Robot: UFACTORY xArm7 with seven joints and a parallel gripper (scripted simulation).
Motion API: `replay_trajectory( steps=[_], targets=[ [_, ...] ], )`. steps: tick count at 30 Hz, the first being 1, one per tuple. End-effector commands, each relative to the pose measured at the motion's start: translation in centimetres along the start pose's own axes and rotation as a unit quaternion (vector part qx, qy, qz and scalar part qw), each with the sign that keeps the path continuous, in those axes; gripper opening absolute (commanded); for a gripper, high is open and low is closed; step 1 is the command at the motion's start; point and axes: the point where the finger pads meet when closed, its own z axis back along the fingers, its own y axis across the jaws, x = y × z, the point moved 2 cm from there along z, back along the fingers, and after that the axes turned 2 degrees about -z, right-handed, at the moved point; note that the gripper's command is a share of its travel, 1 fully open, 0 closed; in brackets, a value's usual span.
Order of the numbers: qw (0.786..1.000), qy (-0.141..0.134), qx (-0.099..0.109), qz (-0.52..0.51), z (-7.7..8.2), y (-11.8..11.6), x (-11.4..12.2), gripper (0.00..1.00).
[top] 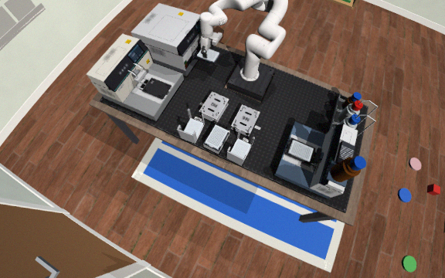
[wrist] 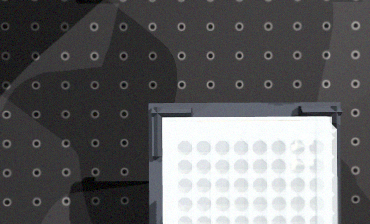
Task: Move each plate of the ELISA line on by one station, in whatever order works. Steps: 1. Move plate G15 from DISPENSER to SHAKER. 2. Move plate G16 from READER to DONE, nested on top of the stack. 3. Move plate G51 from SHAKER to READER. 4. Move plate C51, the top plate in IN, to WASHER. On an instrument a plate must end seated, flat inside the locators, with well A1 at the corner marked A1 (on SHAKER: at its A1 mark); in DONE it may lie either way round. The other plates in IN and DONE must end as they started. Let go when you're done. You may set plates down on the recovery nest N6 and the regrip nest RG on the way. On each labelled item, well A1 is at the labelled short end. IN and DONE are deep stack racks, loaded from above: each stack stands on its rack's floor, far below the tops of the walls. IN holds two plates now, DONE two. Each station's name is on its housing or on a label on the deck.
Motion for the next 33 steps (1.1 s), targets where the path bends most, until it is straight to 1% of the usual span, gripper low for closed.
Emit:
replay_trajectory(
  steps=[1,33],
  targets=[
    [1.000,-0.002,0.000,0.000,-0.06,0.00,0.09,1.00],
    [1.000,-0.001,0.000,0.000,-0.96,0.00,0.09,1.00]
  ],
)
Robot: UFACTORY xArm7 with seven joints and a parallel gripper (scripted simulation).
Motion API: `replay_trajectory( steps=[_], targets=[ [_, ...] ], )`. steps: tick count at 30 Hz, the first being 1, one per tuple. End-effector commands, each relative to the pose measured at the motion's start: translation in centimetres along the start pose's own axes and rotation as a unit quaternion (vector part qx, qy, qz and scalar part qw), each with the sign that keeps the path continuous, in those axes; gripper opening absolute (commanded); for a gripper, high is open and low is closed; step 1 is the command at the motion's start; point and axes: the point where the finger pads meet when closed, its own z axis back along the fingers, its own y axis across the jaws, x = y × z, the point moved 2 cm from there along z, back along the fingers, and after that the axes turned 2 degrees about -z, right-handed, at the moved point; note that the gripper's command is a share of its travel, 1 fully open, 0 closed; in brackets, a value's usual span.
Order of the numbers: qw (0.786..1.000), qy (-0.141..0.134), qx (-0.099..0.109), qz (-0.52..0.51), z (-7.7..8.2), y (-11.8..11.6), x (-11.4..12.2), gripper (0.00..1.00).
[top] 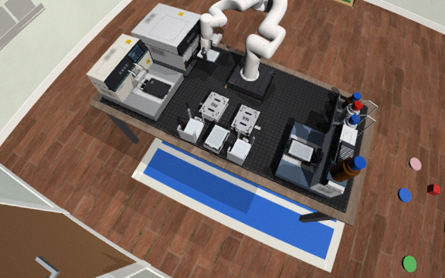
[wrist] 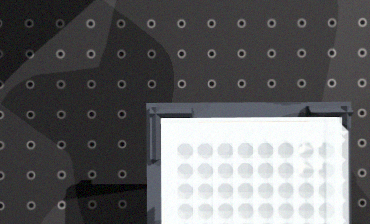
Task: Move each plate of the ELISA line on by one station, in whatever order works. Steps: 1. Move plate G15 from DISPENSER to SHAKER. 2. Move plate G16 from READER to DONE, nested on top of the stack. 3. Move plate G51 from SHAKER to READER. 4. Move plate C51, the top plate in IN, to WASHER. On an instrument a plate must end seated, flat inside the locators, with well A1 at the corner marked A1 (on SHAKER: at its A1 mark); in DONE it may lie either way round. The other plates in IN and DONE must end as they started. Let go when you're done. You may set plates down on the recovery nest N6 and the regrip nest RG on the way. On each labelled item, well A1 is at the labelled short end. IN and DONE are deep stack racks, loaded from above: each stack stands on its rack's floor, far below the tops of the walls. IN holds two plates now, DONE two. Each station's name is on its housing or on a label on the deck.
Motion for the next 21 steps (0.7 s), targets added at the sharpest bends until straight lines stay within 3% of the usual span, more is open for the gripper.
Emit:
replay_trajectory(
  steps=[1,13,14,21],
  targets=[
    [1.000,-0.001,0.000,0.000,0.01,0.00,0.09,1.00],
    [1.000,-0.002,0.000,0.000,0.03,0.00,0.09,1.00],
    [1.000,-0.002,0.000,0.000,0.02,0.00,0.09,0.00],
    [1.000,-0.002,0.000,0.000,0.03,0.00,0.09,0.00]
  ],
)
